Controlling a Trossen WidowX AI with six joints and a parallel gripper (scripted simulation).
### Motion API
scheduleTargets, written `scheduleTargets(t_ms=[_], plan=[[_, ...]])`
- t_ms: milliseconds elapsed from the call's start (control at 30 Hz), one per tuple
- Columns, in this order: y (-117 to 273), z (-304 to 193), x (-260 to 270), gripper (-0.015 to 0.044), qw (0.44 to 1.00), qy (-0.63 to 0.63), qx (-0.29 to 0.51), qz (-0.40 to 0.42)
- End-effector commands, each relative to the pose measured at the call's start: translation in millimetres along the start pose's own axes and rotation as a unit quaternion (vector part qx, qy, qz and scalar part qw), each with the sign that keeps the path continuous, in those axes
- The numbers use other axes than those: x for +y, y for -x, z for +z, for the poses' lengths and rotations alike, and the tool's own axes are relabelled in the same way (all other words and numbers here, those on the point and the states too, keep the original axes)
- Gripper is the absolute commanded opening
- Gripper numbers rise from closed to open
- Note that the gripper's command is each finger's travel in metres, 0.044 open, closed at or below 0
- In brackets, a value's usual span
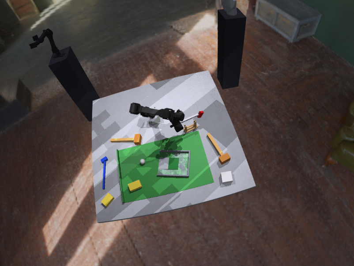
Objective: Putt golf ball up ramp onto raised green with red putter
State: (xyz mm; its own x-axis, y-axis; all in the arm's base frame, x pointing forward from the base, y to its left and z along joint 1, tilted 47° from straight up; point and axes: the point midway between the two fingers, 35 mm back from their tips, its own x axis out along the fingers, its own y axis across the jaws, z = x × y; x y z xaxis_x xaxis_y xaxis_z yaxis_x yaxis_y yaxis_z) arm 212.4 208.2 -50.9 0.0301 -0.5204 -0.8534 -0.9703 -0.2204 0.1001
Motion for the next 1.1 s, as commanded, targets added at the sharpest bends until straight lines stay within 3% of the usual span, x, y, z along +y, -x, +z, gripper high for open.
scheduleTargets(t_ms=[0, 533, 1067], plan=[[4.3, -7.5, -2.0, 0.0000, 1.000, -0.022, 0.001, -0.004], [47.4, -96.4, -10.1, 0.0000, 0.960, -0.279, 0.002, -0.037], [77.4, -189.0, 8.0, 0.0000, 0.851, -0.520, 0.006, -0.073]])
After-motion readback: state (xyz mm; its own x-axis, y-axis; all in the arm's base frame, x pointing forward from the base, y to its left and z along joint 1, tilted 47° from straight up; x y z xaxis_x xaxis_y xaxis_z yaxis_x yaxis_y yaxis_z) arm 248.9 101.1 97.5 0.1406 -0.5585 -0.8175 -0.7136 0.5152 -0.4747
